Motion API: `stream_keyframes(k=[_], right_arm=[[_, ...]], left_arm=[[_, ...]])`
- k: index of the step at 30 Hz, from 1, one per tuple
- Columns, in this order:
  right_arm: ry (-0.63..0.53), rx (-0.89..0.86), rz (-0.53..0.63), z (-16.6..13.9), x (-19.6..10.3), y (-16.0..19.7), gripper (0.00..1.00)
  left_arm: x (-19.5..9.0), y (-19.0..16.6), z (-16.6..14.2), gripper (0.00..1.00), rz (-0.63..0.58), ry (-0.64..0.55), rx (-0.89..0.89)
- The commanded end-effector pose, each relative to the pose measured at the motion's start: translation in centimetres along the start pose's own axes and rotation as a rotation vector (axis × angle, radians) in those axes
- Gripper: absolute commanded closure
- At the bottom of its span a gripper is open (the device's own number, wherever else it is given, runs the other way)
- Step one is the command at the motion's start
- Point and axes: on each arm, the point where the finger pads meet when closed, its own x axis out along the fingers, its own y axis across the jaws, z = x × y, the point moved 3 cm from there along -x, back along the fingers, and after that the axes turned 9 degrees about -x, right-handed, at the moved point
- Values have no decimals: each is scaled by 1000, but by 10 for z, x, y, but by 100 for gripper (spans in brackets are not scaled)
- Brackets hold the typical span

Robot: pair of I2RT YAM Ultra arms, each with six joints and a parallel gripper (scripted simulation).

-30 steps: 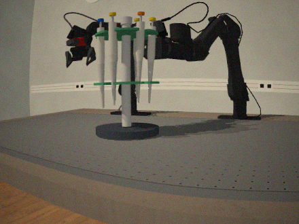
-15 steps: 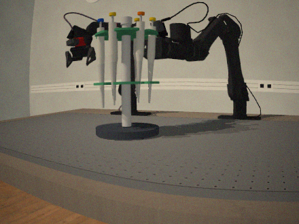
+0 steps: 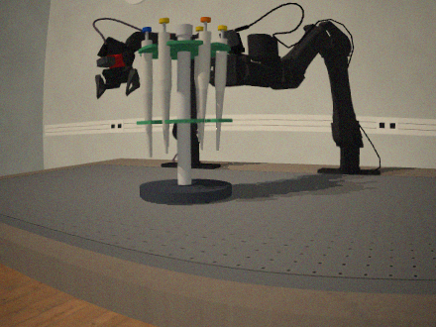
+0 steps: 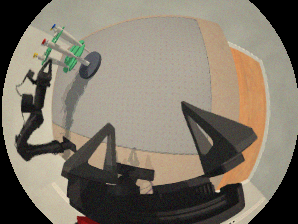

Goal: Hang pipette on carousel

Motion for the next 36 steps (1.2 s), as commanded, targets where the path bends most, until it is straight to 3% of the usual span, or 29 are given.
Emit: stream_keyframes(k=[1, 5, 11, 18, 36], right_arm=[[-34, -25, -17, 8, -6, -4, 0], [-34, -25, -17, 8, -6, -4, 0], [-34, -25, -17, 8, -6, -4, 0], [-34, -25, -17, 8, -6, -4, 0], [-34, -25, -17, 8, -6, -4, 0]], left_arm=[[0, -2, 36, 88, -12, -96, -13], [0, -2, 36, 88, -12, -96, -13], [5, -12, 14, 88, 182, -31, 11], [2, -5, 30, 88, 194, -72, -3], [2, -5, 30, 88, 194, -74, -4]])
